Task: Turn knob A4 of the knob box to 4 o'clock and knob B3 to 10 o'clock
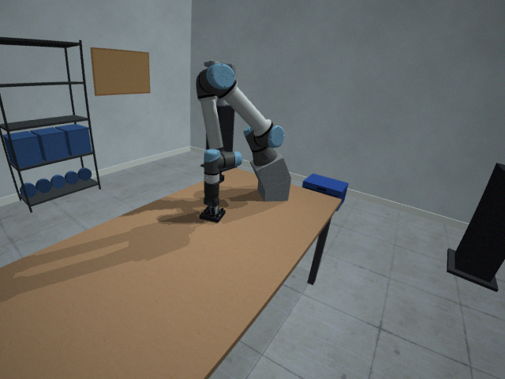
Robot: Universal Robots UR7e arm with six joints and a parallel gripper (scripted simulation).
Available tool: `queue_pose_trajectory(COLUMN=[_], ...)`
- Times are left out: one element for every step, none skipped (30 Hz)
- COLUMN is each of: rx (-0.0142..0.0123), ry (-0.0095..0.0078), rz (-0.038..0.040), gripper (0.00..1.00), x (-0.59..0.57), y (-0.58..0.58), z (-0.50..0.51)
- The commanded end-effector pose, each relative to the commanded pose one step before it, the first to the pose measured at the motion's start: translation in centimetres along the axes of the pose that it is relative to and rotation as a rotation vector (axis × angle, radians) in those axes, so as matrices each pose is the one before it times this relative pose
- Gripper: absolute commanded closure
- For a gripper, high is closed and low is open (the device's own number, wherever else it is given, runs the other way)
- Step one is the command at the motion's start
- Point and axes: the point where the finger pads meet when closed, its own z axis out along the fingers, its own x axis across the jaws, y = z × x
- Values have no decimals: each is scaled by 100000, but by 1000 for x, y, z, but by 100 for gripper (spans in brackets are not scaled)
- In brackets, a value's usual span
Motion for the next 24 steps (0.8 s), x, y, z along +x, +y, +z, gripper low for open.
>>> queue_pose_trajectory(rx=[-117, 0, 0, 0, 0, 0, 0, 0, 0, 0, 0, 0, 0, 0, 0, 0, 0, 0, 0, 0, 0, 0, 0, 0], ry=[-48, 0, 0, 0, 0, 0, 0, 0, 0, 0, 0, 0, 0, 0, 0, 0, 0, 0, 0, 0, 0, 0, 0, 0], rz=[2, 0, 0, 0, 0, 0, 0, 0, 0, 0, 0, 0, 0, 0, 0, 0, 0, 0, 0, 0, 0, 0, 0, 0], gripper=[54, 54, 54, 54, 54, 54, 70, 70, 70, 70, 70, 70, 70, 70, 70, 70, 70, 70, 70, 70, 70, 70, 70, 70], x=[-12, 0, 0, 0, 0, 0, 0, 0, 0, 0, 0, 0, 0, 0, 0, 0, 0, 0, 0, 0, 0, 0, 0, 0], y=[38, 0, 0, 0, 0, 0, 0, 0, 0, 0, 0, 0, 0, 0, 0, 0, 0, 0, 0, 0, 0, 0, 0, 0], z=[-33, 0, 0, 0, 0, 0, 0, 0, 0, 0, 0, 0, 0, 0, 0, 0, 0, 0, 0, 0, 0, 0, 0, 0])
